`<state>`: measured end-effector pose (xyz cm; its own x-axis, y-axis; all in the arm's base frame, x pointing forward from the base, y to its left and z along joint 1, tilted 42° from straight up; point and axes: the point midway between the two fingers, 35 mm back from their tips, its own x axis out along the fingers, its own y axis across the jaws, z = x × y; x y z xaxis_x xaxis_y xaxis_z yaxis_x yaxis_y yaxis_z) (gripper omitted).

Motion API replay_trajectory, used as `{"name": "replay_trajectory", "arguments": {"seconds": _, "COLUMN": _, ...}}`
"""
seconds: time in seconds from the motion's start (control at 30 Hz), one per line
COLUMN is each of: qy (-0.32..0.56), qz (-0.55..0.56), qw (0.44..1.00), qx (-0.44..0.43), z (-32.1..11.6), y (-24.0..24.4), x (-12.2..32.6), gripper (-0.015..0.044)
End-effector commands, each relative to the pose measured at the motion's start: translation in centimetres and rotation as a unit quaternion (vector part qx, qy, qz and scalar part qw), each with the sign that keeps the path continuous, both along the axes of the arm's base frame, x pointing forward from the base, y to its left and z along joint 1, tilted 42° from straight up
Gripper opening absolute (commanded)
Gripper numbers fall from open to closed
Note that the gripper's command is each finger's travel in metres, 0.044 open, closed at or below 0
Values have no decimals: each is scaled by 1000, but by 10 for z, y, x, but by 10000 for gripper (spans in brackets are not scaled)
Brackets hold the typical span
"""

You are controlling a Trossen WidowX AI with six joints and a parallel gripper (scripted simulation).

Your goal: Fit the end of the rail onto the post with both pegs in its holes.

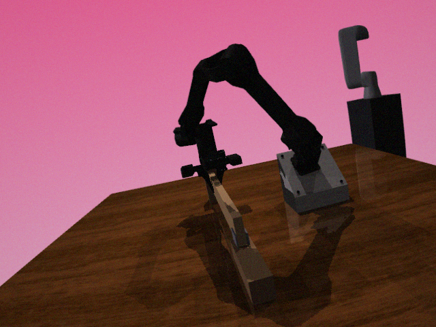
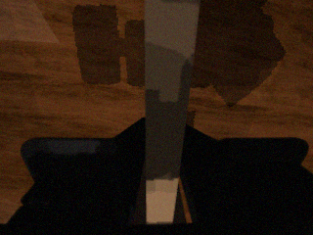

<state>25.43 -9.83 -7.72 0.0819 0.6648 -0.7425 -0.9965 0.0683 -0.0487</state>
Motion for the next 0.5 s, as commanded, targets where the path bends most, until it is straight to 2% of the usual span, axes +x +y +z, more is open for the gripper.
{"name": "replay_trajectory", "arguments": {"seconds": 0.0, "qy": 0, "qz": 0, "qw": 1000, "qx": 0, "z": 0, "y": 0, "x": 0, "gripper": 26}}
{"name": "replay_trajectory", "arguments": {"seconds": 0.47, "qy": 0, "qz": 0, "qw": 1000, "qx": 0, "z": 0, "y": 0, "x": 0, "gripper": 394}}
